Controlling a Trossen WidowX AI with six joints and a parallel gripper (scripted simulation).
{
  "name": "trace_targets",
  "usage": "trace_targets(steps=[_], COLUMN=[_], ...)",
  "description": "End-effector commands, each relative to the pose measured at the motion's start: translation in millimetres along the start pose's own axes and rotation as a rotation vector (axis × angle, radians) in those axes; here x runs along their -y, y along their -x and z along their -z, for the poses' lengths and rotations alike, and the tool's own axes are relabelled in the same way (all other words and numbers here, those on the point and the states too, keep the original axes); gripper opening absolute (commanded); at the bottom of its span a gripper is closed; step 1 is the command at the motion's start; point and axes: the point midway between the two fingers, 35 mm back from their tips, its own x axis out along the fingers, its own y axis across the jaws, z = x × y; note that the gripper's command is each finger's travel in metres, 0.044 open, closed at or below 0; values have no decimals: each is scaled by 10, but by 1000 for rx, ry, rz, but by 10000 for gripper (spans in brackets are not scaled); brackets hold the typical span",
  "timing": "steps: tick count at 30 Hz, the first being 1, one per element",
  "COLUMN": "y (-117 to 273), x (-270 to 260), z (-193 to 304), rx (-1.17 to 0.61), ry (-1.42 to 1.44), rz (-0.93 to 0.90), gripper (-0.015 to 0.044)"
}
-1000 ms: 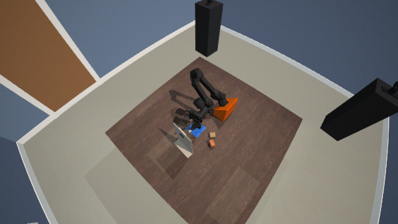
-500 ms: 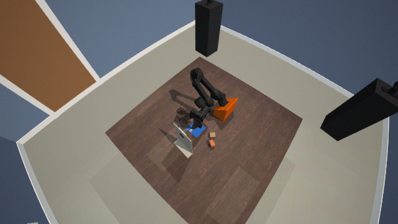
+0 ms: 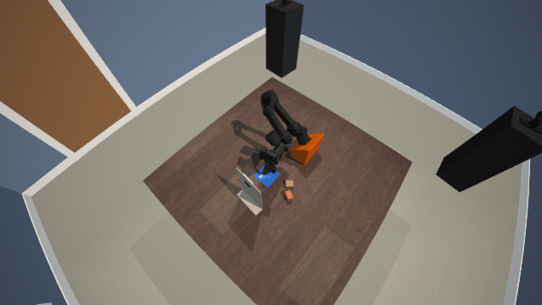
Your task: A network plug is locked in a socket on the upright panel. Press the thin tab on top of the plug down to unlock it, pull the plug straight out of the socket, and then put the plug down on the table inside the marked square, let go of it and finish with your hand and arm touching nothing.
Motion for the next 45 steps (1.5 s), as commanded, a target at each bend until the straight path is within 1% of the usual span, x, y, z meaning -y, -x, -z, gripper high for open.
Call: trace_targets(steps=[1,25,35,45], y=[12,191,184,352], x=[-92,-503,86,653], z=[-2,23,2,-77], rx=[3,4,51,157], ry=[-5,-12,-114,-185], rz=[-2,5,305,604], gripper=[0,0,0,0])
